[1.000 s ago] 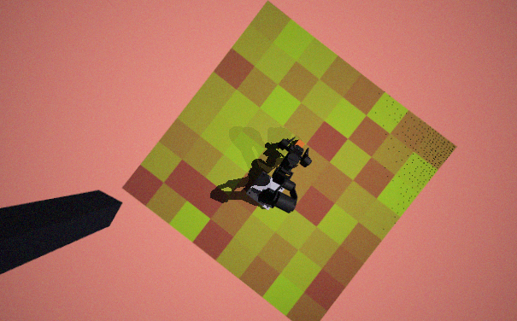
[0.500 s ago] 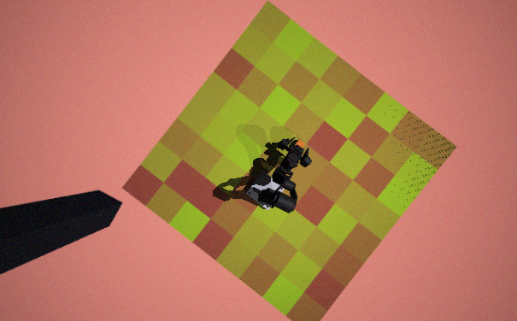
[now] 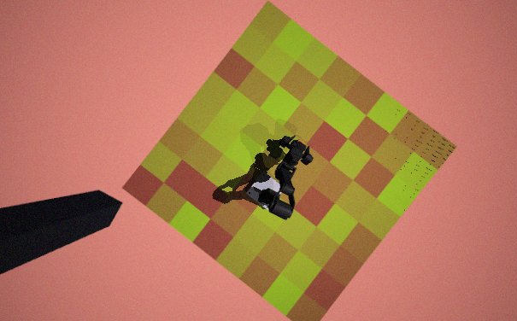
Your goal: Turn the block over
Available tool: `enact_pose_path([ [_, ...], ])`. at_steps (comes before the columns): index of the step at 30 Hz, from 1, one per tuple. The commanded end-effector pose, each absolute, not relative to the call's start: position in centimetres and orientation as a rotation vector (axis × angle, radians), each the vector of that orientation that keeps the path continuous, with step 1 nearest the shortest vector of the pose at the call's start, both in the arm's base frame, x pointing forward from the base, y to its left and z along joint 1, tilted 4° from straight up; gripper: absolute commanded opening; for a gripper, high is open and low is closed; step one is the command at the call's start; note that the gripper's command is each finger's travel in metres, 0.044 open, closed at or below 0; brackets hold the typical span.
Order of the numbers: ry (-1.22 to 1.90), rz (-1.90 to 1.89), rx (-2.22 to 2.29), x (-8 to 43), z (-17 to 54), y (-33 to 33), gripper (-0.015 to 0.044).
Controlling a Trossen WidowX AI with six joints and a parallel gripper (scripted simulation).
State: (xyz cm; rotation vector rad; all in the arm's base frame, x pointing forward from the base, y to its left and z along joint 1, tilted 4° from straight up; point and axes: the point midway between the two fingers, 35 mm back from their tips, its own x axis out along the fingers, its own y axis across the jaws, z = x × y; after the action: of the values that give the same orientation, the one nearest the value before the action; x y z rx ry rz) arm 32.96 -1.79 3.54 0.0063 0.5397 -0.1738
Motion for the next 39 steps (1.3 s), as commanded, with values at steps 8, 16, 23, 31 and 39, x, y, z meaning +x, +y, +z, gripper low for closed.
enact_pose_path([
  [8,0.861,-0.174,0.037,32.0,9.6,-1.2,0.044],
  [16,0.988,-0.179,0.025,29.6,10.1,-1.2,0.044],
  [23,0.988,-0.179,0.025,29.6,10.1,-1.2,0.044],
  [31,0.988,-0.179,0.025,29.6,10.1,-1.2,0.044],
  [39,1.19,-0.177,0.036,31.3,11.1,-1.3,0.044],
])
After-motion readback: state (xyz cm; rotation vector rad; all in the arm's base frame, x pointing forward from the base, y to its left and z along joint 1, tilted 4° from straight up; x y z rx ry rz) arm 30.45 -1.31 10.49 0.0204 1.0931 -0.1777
